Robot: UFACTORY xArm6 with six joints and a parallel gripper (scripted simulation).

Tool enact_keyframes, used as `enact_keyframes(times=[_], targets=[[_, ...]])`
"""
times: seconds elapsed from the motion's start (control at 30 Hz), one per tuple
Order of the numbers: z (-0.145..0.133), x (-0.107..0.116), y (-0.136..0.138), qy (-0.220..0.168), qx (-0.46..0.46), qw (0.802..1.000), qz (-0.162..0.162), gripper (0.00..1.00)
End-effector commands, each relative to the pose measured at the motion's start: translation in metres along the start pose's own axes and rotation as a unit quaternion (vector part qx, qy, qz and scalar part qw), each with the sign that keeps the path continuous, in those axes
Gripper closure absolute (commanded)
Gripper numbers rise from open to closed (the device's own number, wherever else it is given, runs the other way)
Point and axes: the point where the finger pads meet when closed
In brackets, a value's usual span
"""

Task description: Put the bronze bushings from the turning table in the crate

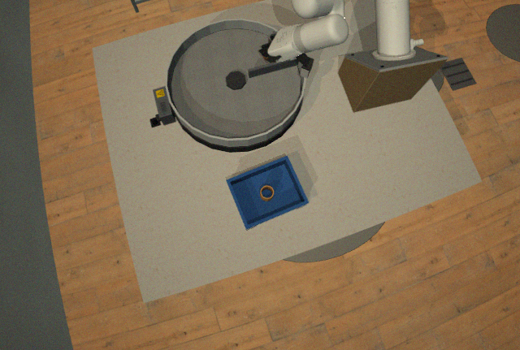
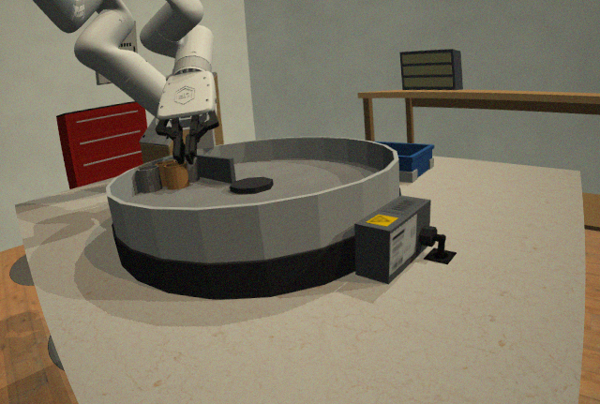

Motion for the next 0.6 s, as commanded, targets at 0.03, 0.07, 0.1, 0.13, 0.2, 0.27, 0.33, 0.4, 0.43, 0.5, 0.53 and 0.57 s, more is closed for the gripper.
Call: enact_keyframes(times=[0.03, 0.07, 0.1, 0.13, 0.2, 0.27, 0.33, 0.4, 0.43, 0.5, 0.53, 0.57], targets=[[0.005, -0.0061, -0.0037, 0.002, -0.006, 1.0, 0.005, 0.9], [0.005, -0.0061, -0.0037, 0.002, -0.006, 1.0, 0.005, 0.9], [0.005, -0.0061, -0.0037, 0.002, -0.006, 1.0, 0.005, 0.9], [0.005, -0.0061, -0.0037, 0.002, -0.006, 1.0, 0.005, 0.9], [0.005, -0.0061, -0.0037, 0.002, -0.006, 1.0, 0.005, 0.9], [0.005, -0.0061, -0.0037, 0.002, -0.006, 1.0, 0.005, 0.9], [0.005, -0.0061, -0.0037, 0.002, -0.006, 1.0, 0.005, 0.9], [0.0056, -0.0068, -0.0037, 0.002, -0.006, 1.0, 0.005, 0.9], [0.0062, -0.0075, -0.0038, 0.002, -0.006, 1.0, 0.005, 0.9], [0.0074, -0.0089, -0.0039, 0.002, -0.006, 1.0, 0.005, 0.9], [0.0078, -0.0094, -0.0039, 0.002, -0.006, 1.0, 0.005, 0.9], [0.008, -0.0096, -0.0039, 0.002, -0.006, 1.0, 0.005, 0.9]])
Point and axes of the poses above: the point where the finger pads meet when closed, its own x axis back along the fingers, its own y axis across the jaws, z = x × y, and after that the axes turned 4 degrees about -x, right-handed
